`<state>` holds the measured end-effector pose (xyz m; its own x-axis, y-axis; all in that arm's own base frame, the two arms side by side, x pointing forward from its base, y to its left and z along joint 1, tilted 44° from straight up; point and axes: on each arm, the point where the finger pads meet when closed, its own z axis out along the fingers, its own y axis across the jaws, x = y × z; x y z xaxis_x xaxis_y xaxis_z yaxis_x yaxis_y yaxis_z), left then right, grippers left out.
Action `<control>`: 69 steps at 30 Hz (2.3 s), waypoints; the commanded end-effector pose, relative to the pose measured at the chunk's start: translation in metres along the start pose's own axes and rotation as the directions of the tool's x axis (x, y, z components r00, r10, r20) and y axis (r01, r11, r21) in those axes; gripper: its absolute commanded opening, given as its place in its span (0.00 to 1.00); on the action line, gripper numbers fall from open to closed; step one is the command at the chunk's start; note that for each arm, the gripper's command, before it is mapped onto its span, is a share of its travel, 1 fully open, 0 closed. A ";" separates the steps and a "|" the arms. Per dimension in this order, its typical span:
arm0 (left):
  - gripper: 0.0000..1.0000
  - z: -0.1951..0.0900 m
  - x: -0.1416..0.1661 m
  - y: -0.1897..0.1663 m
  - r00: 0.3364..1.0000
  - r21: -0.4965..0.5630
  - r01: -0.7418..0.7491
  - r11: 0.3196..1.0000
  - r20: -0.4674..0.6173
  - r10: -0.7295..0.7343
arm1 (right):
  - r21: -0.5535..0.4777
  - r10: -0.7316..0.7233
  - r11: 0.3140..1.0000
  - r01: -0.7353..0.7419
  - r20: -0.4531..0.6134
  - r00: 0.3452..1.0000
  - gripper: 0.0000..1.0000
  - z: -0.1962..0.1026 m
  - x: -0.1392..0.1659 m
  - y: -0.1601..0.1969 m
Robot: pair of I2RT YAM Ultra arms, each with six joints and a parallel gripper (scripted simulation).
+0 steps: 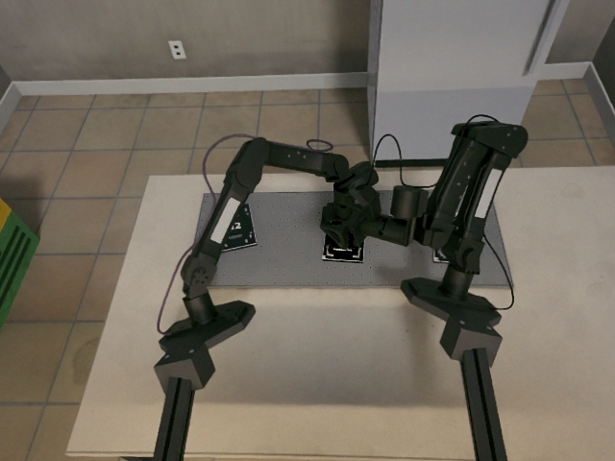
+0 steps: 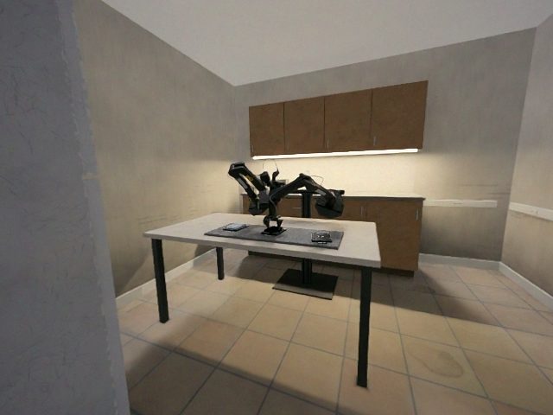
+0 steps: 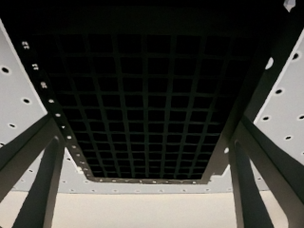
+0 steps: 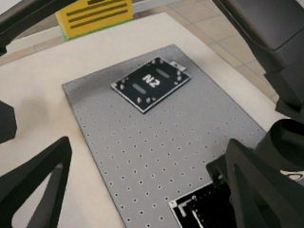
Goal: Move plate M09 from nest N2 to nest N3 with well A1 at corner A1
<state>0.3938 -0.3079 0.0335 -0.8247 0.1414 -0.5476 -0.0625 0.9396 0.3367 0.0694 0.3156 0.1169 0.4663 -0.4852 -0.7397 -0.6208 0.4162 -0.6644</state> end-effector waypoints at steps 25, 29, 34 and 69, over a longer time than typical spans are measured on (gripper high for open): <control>0.80 -0.019 0.002 -0.005 1.000 0.002 -0.010 1.000 0.006 0.010 | -0.014 -0.019 1.000 0.019 0.000 1.000 1.00 -0.002 0.003 0.005; 0.80 -0.019 0.002 -0.006 1.000 0.003 -0.008 1.000 0.007 0.008 | -0.014 -0.019 1.000 0.019 0.000 1.000 1.00 -0.002 0.003 0.005; 0.80 -0.015 0.003 -0.004 1.000 0.002 -0.010 1.000 -0.001 0.010 | -0.014 -0.019 1.000 0.019 0.000 1.000 1.00 -0.002 0.003 0.005; 0.80 -0.016 0.008 -0.007 1.000 0.012 -0.001 1.000 0.006 0.001 | -0.014 -0.019 1.000 0.019 0.000 1.000 1.00 -0.002 0.003 0.005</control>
<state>0.3810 -0.3155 0.0382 -0.8251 0.1390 -0.5477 -0.0613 0.9415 0.3313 0.0694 0.3156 0.1169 0.4663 -0.4852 -0.7397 -0.6208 0.4162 -0.6644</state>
